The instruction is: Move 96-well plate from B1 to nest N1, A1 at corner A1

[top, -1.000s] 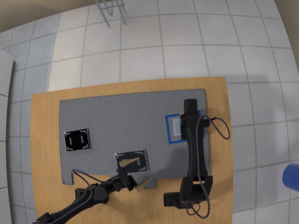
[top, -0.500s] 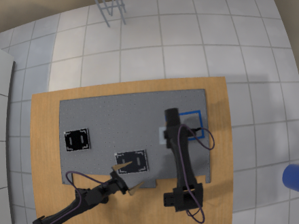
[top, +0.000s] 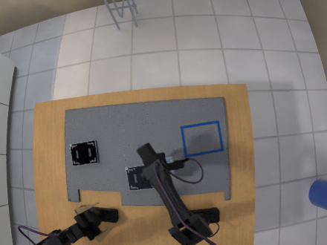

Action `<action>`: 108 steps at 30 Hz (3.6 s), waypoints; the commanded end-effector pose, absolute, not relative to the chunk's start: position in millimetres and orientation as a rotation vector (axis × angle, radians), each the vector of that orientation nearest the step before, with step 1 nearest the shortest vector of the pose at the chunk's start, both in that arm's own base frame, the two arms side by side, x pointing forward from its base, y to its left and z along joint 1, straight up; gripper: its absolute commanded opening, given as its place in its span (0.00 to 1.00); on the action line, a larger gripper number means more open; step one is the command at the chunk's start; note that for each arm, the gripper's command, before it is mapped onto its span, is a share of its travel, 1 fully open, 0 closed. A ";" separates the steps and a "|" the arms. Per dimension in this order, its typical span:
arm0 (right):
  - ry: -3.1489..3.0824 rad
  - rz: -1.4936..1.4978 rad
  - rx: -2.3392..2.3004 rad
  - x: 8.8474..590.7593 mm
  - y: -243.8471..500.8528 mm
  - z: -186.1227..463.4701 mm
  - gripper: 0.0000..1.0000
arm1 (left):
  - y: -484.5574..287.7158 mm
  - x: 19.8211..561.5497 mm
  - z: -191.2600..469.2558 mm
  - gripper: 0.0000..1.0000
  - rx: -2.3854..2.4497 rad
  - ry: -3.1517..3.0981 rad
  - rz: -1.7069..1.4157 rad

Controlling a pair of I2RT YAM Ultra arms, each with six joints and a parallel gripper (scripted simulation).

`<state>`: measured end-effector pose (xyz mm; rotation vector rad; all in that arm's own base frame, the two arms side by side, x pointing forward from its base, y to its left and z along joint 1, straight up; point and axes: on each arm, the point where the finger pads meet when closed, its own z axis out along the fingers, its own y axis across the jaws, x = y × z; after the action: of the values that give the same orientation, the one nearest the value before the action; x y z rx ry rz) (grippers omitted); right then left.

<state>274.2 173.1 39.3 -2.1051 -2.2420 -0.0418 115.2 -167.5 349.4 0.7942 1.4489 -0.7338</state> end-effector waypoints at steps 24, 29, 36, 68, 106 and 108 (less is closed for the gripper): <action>-2.926 -0.049 -1.073 265.2 183.1 44.5 0.78 | -85.3 64.2 325.2 1.00 0.826 1.609 -0.657; -3.027 -0.050 -0.770 266.0 183.3 45.0 0.78 | -85.3 64.2 325.5 1.00 0.826 1.608 -0.658; -3.107 -0.054 -0.406 268.0 184.9 47.0 0.78 | -85.3 64.2 325.5 1.00 0.826 1.608 -0.658; -2.814 -0.026 1.398 267.8 185.0 45.3 0.78 | -88.9 65.5 319.1 1.00 0.846 1.629 -0.652; -2.154 -0.027 2.272 240.2 229.6 46.4 0.78 | -88.9 65.5 319.1 1.00 0.846 1.629 -0.652; -2.140 -0.027 2.287 232.8 242.7 47.0 0.78 | -88.9 65.5 319.1 1.00 0.846 1.629 -0.652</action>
<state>241.4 223.0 42.3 -2.3256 2.1161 0.0078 68.1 -92.9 304.9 0.8685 1.6683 -0.6391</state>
